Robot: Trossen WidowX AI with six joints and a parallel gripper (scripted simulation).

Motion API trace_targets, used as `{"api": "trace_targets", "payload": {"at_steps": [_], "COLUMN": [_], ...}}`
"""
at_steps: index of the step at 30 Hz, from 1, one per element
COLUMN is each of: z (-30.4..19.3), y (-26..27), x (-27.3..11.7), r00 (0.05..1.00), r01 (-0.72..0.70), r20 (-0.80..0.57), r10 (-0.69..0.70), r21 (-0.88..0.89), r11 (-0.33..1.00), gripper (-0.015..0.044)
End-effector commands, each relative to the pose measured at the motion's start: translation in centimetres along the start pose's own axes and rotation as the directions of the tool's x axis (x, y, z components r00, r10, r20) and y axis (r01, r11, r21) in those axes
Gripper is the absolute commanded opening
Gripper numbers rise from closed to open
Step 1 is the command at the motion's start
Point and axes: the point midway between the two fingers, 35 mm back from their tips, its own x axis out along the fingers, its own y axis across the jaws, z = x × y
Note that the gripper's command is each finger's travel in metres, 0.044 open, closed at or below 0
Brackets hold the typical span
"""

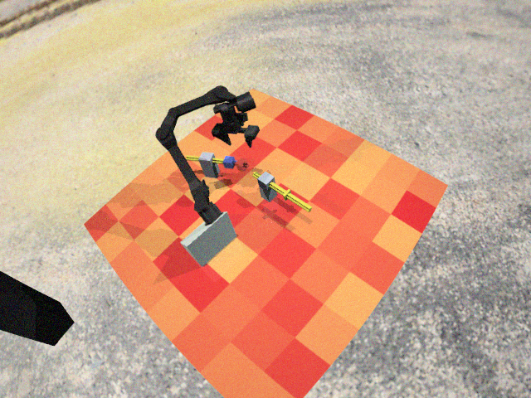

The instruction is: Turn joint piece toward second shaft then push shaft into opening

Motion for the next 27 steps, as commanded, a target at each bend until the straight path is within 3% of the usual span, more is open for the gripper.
{"api": "trace_targets", "payload": {"at_steps": [1, 10, 16, 27], "z": [-0.6, -2.7, -2.8, -2.7], "y": [-1.7, -5.5, -5.5, -5.4], "x": [1.0, 3.5, 3.6, 4.0], "r00": [1.000, 0.996, 0.996, 0.998], "r01": [-0.025, -0.075, -0.073, -0.020], "r20": [-0.006, -0.015, -0.016, -0.037], "r10": [0.026, 0.087, 0.086, 0.055], "r21": [0.105, 0.363, 0.384, 0.623], "r11": [0.994, 0.929, 0.920, 0.782], "gripper": [0.0440, 0.0440, 0.0440, 0.0440]}}
